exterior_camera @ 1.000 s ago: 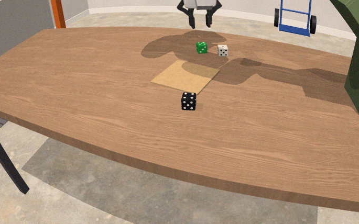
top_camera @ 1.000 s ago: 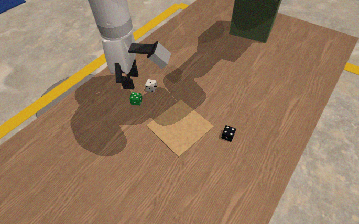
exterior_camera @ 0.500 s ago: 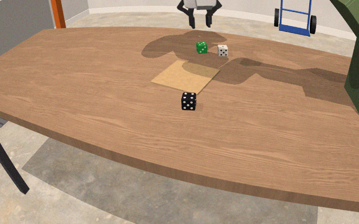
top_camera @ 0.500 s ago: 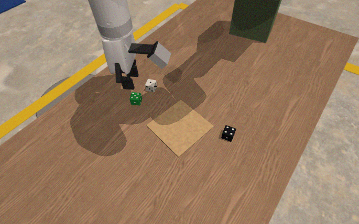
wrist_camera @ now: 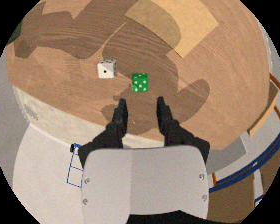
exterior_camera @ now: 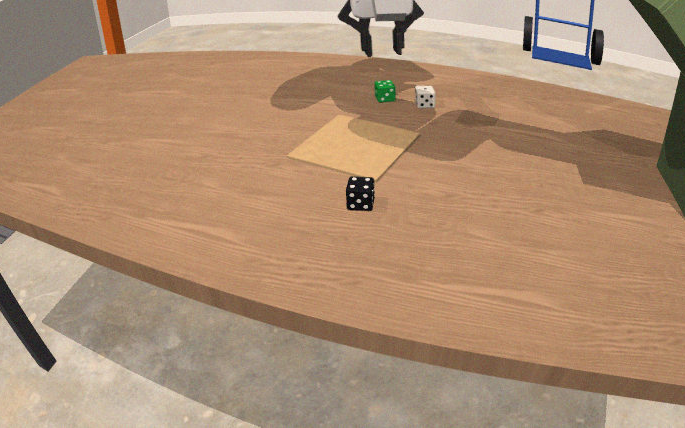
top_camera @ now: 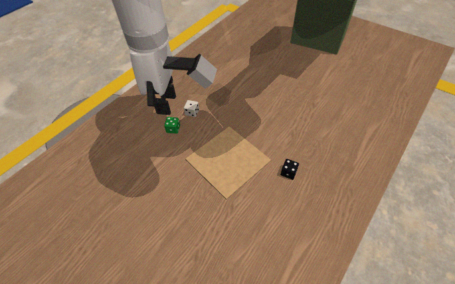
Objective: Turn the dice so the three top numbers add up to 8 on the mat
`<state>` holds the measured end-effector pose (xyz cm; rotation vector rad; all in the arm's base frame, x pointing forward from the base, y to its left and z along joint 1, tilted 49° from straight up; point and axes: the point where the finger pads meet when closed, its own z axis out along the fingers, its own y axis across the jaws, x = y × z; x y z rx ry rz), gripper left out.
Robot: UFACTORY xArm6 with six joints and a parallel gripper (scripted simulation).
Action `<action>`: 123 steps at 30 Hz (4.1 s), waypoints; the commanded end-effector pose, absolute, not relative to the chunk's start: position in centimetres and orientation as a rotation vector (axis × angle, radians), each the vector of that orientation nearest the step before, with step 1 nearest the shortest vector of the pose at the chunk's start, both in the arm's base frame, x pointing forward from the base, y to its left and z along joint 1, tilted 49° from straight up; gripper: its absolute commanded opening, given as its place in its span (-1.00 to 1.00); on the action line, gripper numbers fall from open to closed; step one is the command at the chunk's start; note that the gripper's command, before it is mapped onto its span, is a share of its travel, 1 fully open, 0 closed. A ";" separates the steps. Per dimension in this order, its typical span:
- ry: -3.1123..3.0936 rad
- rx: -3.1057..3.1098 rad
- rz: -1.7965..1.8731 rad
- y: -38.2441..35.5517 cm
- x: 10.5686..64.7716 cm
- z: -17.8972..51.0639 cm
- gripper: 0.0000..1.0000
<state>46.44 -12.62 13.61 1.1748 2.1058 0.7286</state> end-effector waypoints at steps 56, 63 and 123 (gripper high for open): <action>2.104 1.174 0.728 -11.8 50.0 10.3 -0.05; 2.104 1.174 0.728 -11.8 50.0 10.3 -0.05; 2.104 1.174 0.728 -11.8 50.0 10.3 -0.05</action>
